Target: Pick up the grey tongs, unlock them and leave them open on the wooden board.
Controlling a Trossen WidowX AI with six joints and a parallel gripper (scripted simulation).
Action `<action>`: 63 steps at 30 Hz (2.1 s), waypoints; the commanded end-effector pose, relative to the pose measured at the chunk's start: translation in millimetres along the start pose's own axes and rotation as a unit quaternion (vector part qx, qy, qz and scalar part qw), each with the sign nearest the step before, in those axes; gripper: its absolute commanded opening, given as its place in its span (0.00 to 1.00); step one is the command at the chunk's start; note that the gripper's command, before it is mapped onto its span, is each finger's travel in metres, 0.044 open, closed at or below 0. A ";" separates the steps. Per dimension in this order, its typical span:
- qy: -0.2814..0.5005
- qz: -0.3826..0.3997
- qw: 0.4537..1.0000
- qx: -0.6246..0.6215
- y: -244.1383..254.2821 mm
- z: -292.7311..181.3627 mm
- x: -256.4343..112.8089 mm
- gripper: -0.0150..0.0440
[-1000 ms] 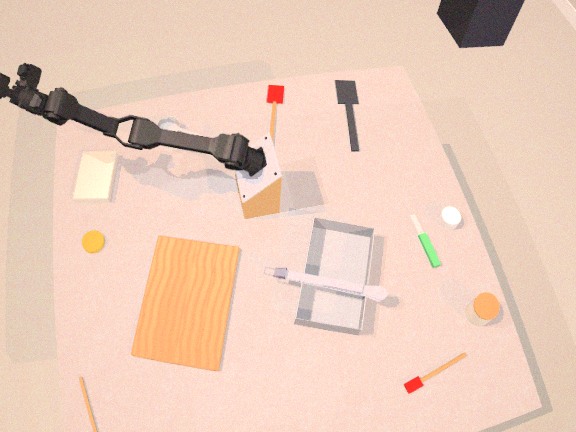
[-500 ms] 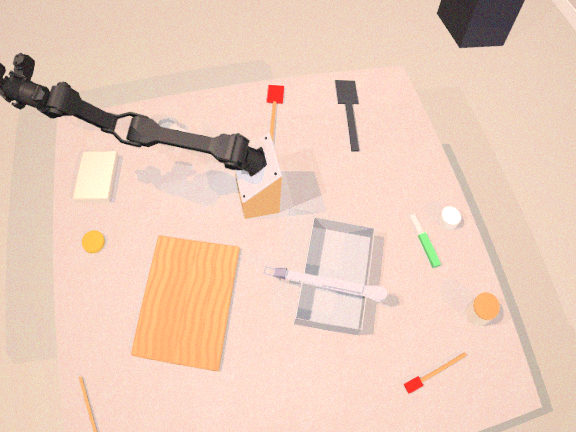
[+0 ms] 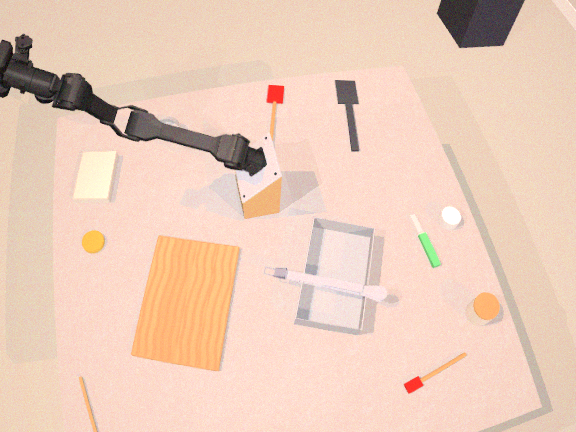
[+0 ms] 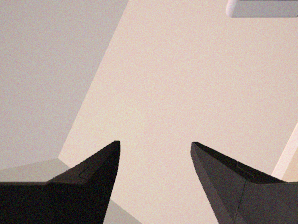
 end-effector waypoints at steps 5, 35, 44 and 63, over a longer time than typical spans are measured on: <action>0.038 0.051 0.998 0.007 34.3 -15.1 -12.0 0.69; 0.111 0.162 0.980 0.012 105.6 -51.1 -52.3 0.69; 0.171 0.221 0.960 0.024 145.9 -75.9 -83.3 0.69; 0.238 0.289 0.927 0.028 185.8 -107.5 -128.2 0.69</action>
Point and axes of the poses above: the point midway between the two fingers, 35 mm back from their tips, its own x axis out along the fingers, its own y axis across the jaws, z = x × y, the point moved 10 cm from there along -x, back along the fingers, and after that the axes turned 11 degrees about x, right-handed, at the moved point
